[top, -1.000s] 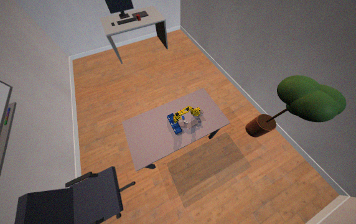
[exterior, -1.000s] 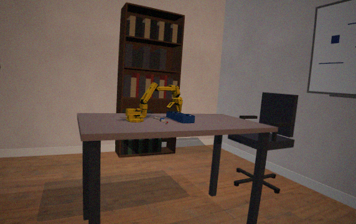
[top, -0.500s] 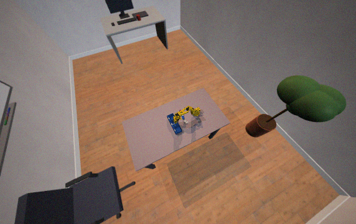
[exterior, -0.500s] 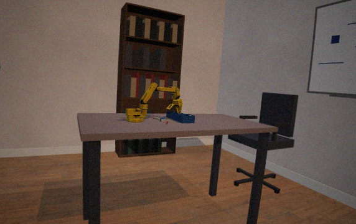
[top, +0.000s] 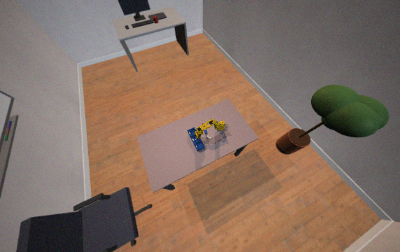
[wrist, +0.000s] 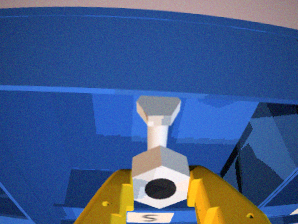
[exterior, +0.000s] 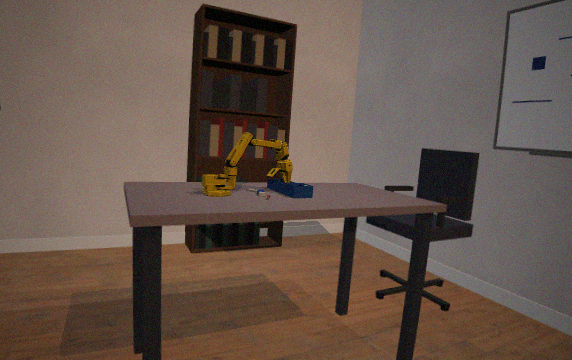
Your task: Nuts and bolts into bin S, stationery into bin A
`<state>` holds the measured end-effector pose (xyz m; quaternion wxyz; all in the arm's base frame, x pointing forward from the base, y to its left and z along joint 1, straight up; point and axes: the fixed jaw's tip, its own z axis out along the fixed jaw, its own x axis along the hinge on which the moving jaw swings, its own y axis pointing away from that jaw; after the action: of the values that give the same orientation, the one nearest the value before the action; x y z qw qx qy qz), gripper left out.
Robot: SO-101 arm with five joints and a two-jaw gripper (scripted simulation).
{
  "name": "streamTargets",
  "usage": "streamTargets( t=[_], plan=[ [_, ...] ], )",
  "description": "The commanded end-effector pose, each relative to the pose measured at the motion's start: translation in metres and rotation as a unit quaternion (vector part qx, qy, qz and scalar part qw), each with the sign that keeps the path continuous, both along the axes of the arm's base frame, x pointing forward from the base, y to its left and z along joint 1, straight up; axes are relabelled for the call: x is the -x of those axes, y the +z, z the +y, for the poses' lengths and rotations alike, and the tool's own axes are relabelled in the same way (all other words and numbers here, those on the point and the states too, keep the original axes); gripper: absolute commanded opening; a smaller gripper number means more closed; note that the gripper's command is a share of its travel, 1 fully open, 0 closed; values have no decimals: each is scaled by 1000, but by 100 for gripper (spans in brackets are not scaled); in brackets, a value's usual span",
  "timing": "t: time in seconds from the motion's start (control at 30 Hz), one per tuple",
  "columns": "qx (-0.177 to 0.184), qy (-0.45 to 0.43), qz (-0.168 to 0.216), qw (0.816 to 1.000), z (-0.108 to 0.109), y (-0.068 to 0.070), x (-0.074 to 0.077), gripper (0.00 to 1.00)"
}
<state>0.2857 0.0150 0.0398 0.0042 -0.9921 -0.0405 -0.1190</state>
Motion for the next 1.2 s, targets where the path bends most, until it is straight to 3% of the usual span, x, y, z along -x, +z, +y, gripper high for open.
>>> streamTargets(
  t=[0.0, 1.17],
  plan=[
    [-2, 0, -45, 999, -2, 20, -7, 0],
    [-2, 0, -45, 999, -2, 13, -8, 0]
  ],
)
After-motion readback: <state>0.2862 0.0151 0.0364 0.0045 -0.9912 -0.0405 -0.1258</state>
